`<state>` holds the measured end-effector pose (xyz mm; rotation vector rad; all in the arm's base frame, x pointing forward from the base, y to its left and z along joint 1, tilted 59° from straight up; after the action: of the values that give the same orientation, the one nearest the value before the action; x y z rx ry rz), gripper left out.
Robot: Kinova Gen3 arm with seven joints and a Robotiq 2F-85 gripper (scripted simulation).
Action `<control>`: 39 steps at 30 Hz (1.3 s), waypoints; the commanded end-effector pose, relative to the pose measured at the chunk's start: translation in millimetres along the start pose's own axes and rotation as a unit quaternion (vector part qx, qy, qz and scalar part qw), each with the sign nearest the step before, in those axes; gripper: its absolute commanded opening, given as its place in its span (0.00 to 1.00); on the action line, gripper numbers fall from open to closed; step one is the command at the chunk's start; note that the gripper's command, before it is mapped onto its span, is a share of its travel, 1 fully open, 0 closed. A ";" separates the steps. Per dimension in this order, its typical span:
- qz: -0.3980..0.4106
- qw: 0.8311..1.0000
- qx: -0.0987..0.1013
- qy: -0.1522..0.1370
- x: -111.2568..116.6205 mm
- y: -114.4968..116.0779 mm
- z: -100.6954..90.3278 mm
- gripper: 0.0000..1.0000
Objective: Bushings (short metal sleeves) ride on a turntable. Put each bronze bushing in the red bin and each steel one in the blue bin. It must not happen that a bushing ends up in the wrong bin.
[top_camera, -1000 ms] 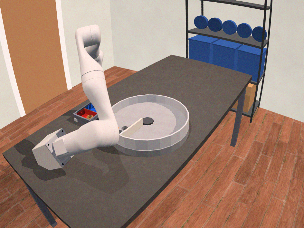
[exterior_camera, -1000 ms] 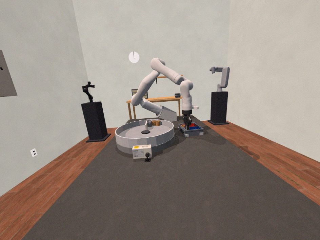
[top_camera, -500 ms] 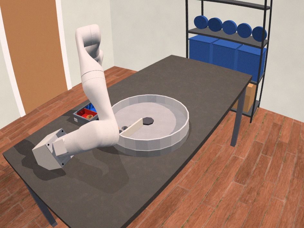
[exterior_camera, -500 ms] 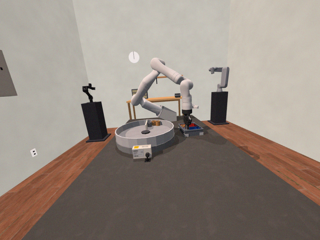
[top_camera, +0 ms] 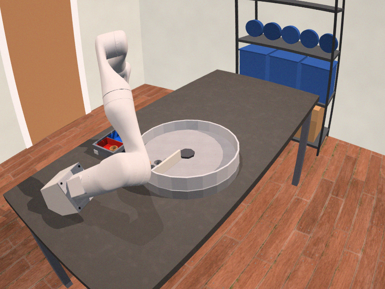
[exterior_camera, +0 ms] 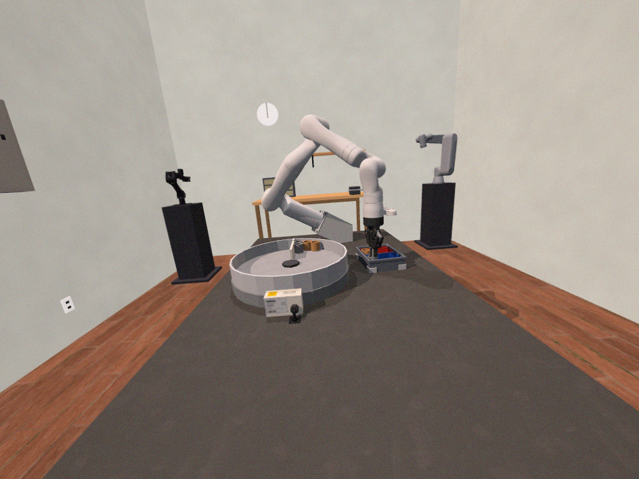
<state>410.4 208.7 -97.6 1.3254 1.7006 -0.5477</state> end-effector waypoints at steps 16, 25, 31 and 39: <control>0.000 1.000 -0.001 0.001 0.5 0.5 -6.9 0.19; 0.000 1.000 -0.001 0.001 0.5 0.5 -7.5 0.19; 0.000 1.000 -0.001 0.001 0.4 0.4 -65.4 0.19; 0.000 1.000 -0.001 0.001 0.3 0.2 -123.3 0.19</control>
<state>372.0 274.4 -46.1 1.3300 1.6763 -0.5826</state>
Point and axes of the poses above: the point where the finger pads meet when closed, its own z axis out along the fingers, its own y axis across the jaws, x = y × z, the point moved 2 cm from there along -z, back along the fingers, and after that the axes turned 5 degrees about z, right-handed, at the moved point
